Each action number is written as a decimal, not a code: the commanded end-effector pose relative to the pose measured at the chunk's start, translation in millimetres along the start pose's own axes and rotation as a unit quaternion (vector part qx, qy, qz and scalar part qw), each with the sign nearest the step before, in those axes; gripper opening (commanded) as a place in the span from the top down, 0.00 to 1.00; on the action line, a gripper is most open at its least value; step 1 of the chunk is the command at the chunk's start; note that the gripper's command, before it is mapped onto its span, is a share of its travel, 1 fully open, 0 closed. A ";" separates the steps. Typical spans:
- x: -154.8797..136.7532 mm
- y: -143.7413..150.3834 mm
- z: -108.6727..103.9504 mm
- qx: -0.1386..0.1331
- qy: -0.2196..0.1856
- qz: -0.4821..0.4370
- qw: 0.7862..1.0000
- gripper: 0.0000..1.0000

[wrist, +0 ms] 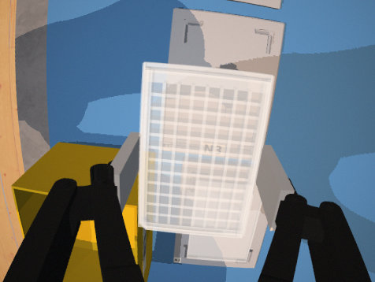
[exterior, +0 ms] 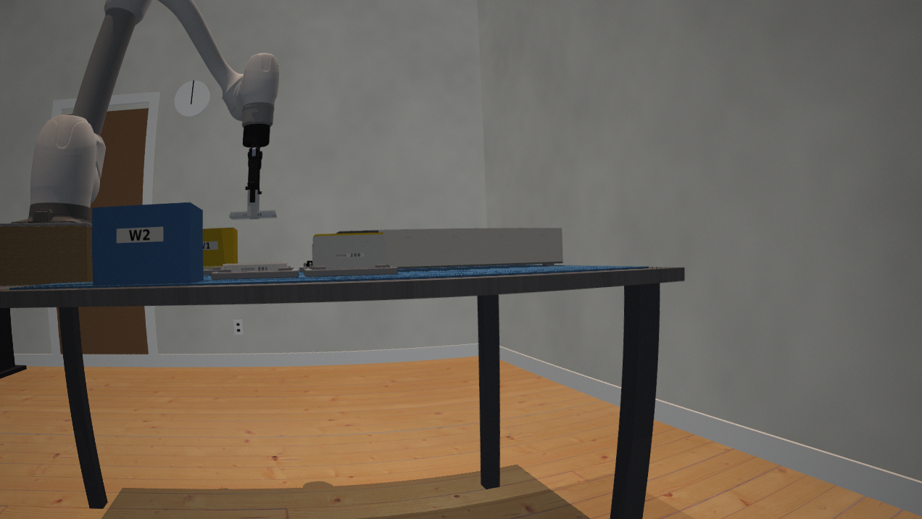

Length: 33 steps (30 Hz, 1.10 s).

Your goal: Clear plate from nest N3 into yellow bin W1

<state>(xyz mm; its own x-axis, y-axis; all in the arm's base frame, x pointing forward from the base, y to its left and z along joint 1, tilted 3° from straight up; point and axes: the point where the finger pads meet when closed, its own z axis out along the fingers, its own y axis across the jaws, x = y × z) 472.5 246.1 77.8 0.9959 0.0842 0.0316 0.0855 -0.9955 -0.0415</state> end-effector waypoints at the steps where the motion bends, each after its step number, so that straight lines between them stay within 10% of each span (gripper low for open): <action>1: -5.1 -4.1 -0.2 0.000 0.000 0.000 1.000 0.90; 33: -64.6 -49.2 -0.1 0.000 0.000 0.000 1.000 0.90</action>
<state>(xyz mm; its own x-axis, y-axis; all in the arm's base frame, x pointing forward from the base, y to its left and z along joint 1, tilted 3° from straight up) 405.9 288.2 77.8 0.9959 0.0842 0.0316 0.0855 -0.9955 -0.0415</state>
